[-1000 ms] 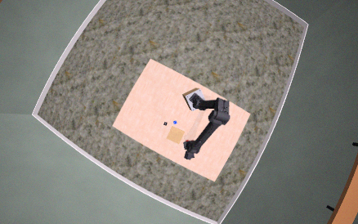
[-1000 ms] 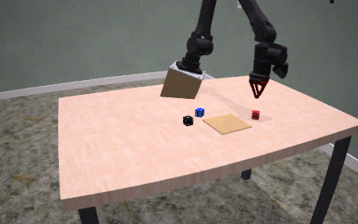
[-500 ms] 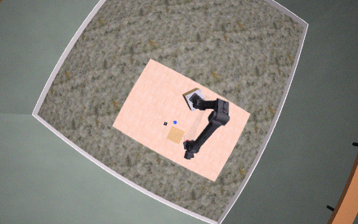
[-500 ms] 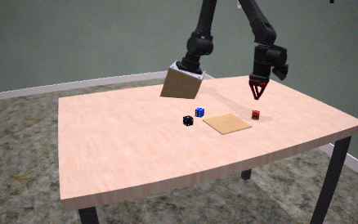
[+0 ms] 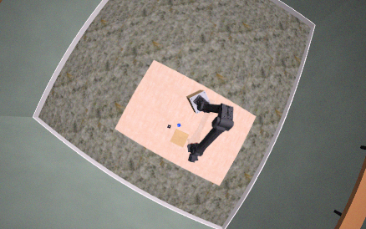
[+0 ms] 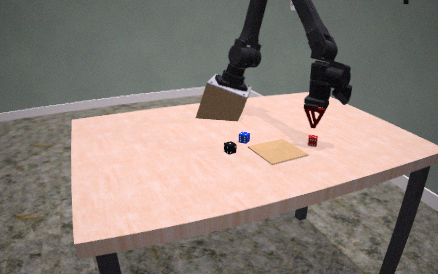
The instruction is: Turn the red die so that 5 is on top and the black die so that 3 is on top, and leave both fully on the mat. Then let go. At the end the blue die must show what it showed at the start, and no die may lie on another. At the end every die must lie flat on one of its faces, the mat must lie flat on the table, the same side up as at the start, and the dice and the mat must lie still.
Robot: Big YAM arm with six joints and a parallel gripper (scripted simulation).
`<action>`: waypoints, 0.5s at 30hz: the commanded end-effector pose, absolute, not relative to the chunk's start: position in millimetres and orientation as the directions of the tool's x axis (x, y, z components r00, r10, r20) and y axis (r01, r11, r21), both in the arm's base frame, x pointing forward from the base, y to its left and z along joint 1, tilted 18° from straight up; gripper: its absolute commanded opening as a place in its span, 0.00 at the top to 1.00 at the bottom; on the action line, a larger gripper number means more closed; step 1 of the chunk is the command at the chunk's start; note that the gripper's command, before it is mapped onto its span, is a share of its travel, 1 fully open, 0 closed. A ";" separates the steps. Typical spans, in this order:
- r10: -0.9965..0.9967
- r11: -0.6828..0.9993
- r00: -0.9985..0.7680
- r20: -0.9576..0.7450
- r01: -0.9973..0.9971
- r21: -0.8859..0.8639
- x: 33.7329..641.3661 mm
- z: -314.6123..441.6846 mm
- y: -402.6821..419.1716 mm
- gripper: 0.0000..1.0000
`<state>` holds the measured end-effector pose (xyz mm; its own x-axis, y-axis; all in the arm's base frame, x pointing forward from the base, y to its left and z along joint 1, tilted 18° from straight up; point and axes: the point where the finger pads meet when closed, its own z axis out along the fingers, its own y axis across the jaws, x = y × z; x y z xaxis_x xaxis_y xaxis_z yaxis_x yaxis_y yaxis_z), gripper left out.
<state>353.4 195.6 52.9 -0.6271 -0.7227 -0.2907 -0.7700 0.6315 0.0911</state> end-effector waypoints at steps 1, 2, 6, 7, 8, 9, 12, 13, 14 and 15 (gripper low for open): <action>-0.721 0.630 -0.622 -0.304 -0.772 0.084 357.0 49.1 203.4 0.56; -0.722 0.630 -0.623 -0.303 -0.772 0.085 356.4 46.8 203.6 0.56; -0.721 0.630 -0.621 -0.307 -0.772 0.083 359.2 42.5 206.4 0.56; -0.721 0.630 -0.621 -0.308 -0.772 0.083 359.7 41.3 207.0 0.56; -0.721 0.630 -0.622 -0.305 -0.772 0.084 358.7 39.0 206.9 0.56; -0.722 0.630 -0.622 -0.303 -0.772 0.085 357.6 36.7 206.7 0.56; -0.721 0.629 -0.620 -0.309 -0.773 0.082 360.9 35.6 209.2 0.56; -0.721 0.629 -0.620 -0.309 -0.773 0.082 360.9 35.6 209.2 0.56; -0.721 0.629 -0.620 -0.309 -0.773 0.082 360.9 35.6 209.2 0.56; -0.721 0.627 -0.614 -0.320 -0.776 0.075 363.4 39.6 210.1 0.56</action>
<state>356.2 202.0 33.4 -0.6268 -0.7230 -0.2904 -0.7703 0.6311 0.0913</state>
